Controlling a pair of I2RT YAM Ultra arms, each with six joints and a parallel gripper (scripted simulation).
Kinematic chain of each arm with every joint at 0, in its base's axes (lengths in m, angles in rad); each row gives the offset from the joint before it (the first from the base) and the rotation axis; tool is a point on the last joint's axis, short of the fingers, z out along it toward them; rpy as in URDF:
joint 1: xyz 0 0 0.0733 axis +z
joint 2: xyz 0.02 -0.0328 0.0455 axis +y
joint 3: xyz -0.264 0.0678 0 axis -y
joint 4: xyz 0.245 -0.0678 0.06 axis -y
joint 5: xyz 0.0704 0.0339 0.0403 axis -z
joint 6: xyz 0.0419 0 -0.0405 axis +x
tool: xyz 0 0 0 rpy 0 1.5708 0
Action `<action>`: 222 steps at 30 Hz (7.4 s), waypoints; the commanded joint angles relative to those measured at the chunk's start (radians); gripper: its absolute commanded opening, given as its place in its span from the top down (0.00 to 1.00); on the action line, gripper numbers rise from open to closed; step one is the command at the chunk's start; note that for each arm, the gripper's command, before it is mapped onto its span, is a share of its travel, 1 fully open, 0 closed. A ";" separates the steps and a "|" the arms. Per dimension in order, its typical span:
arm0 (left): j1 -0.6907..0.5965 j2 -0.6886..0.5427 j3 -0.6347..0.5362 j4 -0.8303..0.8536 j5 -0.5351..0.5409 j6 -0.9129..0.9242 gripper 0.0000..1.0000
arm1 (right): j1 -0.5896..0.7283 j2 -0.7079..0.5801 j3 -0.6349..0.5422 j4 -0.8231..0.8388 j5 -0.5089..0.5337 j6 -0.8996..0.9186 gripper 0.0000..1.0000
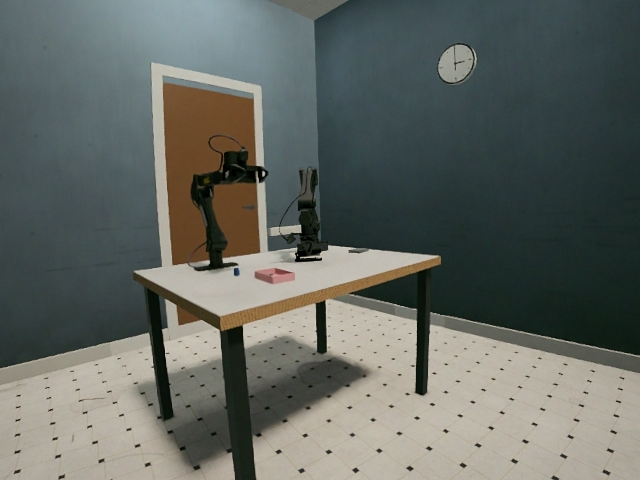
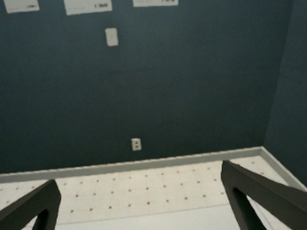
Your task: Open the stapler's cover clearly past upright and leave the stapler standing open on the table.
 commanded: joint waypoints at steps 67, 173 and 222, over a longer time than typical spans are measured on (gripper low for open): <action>-0.208 0.074 0.233 -0.149 0.018 -1.784 0.78 | -0.001 -0.013 0.006 0.009 0.011 0.007 0.00; -0.228 0.110 0.166 -0.043 0.006 -2.864 0.40 | -0.001 -0.013 0.006 0.009 0.011 0.007 0.00; -0.276 -0.047 0.226 -0.119 -0.138 -2.551 0.00 | -0.001 -0.013 0.006 0.009 0.011 0.007 0.00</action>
